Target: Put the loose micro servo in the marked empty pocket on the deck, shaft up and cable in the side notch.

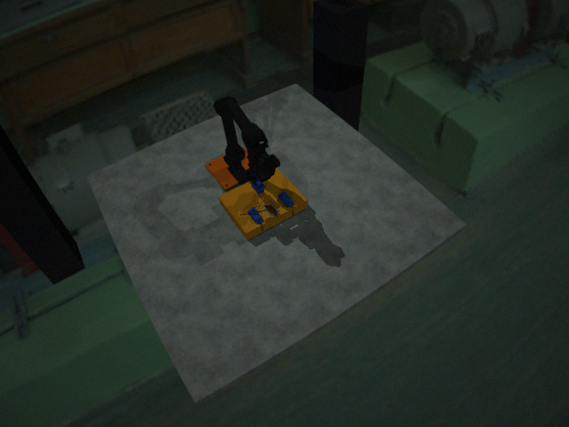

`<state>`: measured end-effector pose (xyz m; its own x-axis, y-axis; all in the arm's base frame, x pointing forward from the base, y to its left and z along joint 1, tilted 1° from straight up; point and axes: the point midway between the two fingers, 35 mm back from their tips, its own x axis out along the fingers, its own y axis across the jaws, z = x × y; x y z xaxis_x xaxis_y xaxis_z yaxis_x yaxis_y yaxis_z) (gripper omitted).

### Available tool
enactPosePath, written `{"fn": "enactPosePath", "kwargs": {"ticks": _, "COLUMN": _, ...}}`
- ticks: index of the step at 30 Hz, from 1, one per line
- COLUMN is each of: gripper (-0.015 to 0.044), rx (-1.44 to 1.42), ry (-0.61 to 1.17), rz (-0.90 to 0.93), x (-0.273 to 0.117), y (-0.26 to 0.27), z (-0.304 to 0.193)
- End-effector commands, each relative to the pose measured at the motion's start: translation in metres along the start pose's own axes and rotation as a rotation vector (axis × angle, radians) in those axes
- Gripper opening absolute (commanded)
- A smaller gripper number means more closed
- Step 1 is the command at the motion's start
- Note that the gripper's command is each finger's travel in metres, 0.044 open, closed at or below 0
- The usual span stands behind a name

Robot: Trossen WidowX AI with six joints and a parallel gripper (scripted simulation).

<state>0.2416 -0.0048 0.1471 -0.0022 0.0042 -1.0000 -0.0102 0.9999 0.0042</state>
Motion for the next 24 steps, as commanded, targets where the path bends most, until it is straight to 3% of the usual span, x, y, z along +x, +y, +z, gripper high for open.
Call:
{"fn": "enactPosePath", "kwargs": {"ticks": 1, "gripper": 0.0000, "rx": -0.005, "ry": -0.002, "rz": -0.003, "x": 0.000, "y": 0.000, "z": 0.016}}
{"fn": "enactPosePath", "kwargs": {"ticks": 24, "gripper": 0.0000, "rx": -0.005, "ry": -0.009, "rz": -0.003, "x": -0.001, "y": 0.000, "z": 0.098}}
